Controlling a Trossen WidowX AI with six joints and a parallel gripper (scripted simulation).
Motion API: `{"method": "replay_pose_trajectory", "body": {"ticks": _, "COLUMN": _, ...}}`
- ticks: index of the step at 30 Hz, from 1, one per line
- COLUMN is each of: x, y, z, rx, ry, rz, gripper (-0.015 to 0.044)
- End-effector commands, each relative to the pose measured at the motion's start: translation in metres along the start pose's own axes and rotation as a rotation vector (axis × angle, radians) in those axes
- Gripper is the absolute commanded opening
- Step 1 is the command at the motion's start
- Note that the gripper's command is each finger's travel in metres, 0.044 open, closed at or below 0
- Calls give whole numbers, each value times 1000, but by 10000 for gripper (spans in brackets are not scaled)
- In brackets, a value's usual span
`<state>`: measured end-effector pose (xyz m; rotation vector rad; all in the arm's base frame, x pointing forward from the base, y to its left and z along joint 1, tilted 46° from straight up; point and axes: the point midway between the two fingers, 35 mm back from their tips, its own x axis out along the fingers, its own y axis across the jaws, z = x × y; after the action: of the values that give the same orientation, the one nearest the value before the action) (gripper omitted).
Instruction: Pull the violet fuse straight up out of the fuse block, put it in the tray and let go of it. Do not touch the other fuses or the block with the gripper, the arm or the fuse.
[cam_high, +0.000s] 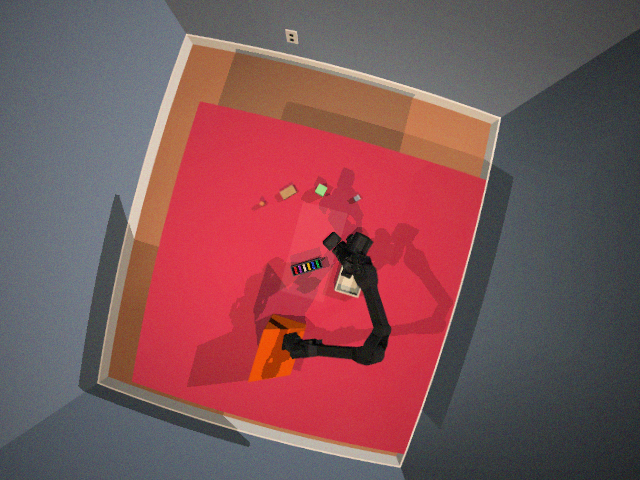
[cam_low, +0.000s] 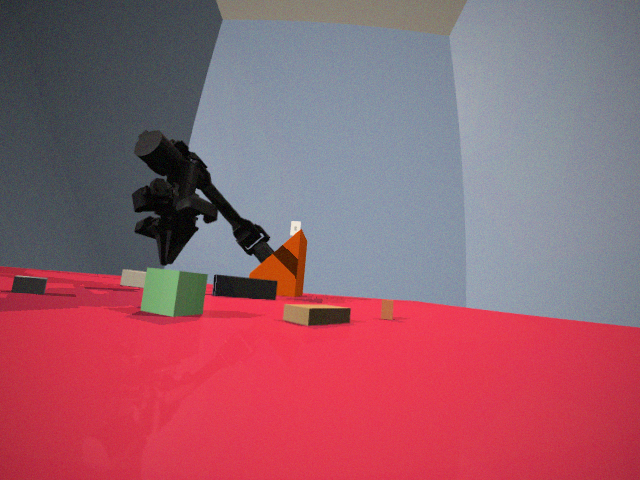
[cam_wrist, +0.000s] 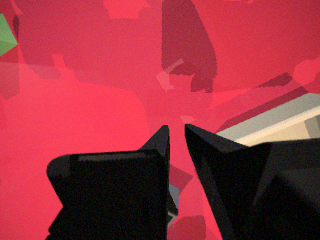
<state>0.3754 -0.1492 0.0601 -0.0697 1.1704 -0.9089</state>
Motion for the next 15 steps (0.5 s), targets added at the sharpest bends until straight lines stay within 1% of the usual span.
{"method": "replay_pose_trajectory", "body": {"ticks": 1, "x": -8, "y": 40, "z": -59, "rx": -342, "ry": 80, "rz": -5, "gripper": 66}}
{"method": "replay_pose_trajectory", "body": {"ticks": 4, "x": -18, "y": 60, "z": -106, "rx": -625, "ry": 129, "rz": -30, "gripper": 66}}
{"method": "replay_pose_trajectory", "body": {"ticks": 8, "x": -31, "y": 68, "z": -164, "rx": -998, "ry": 188, "rz": -89, "gripper": 66}}
{"method": "replay_pose_trajectory", "body": {"ticks": 9, "x": -33, "y": 68, "z": -172, "rx": -1050, "ry": 196, "rz": -99, "gripper": 66}}
{"method": "replay_pose_trajectory", "body": {"ticks": 15, "x": -32, "y": 73, "z": -172, "rx": -1073, "ry": 199, "rz": -104, "gripper": 66}}
